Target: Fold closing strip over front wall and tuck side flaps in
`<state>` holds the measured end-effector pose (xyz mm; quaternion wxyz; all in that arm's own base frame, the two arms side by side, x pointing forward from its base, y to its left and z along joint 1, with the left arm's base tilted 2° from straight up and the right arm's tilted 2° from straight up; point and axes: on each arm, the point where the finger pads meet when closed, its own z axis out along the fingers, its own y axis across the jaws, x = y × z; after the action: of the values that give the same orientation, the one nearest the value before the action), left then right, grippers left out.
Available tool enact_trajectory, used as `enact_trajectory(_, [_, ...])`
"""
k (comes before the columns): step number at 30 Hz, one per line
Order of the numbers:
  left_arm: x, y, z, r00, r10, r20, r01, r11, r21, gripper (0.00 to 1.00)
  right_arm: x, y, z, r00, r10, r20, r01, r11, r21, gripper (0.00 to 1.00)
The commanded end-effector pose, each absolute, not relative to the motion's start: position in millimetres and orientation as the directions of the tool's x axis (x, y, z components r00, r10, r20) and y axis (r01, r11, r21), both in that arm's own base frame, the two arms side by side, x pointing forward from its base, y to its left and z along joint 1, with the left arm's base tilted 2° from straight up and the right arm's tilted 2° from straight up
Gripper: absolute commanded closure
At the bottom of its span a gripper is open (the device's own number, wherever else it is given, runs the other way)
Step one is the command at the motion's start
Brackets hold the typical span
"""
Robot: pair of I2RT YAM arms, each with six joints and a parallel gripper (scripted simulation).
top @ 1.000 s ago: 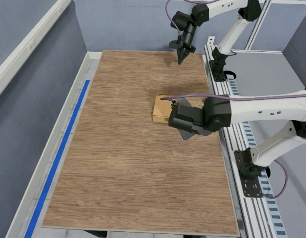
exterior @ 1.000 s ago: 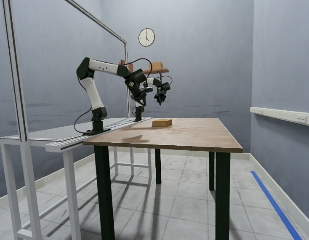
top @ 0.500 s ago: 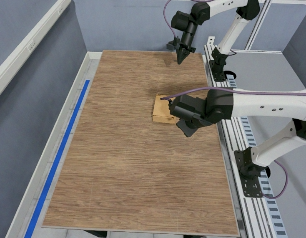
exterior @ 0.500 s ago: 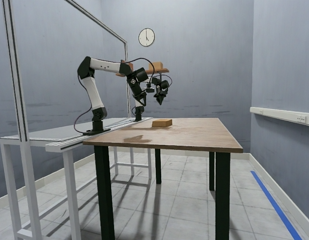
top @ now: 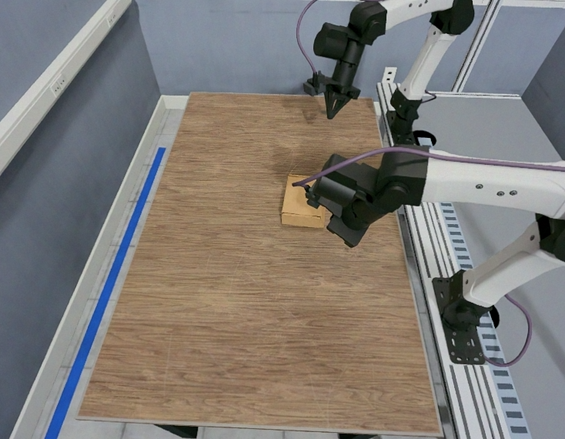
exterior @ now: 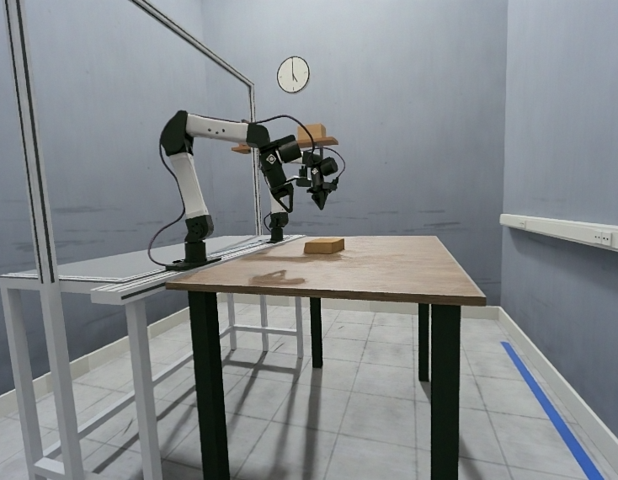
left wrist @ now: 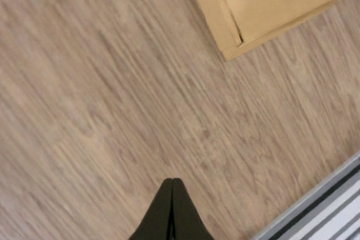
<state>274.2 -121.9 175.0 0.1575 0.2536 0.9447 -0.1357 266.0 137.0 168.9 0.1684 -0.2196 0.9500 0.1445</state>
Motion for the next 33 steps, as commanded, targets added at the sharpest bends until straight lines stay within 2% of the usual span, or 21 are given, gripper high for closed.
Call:
enact_trajectory(1, [273.4,-120.1,174.9,-0.872,0.383,-0.305,0.444,0.881,-0.163,0.99,265.5,133.0,170.3,-0.892,-0.314,-0.324,-0.385,0.905,0.183,0.99])
enact_trajectory(33, [272.9,-120.2,173.5,-0.997,0.046,-0.070,0.047,0.999,-0.014,0.99,264.6,133.6,168.4,-0.999,0.002,-0.047,0.000,0.999,0.040,0.99])
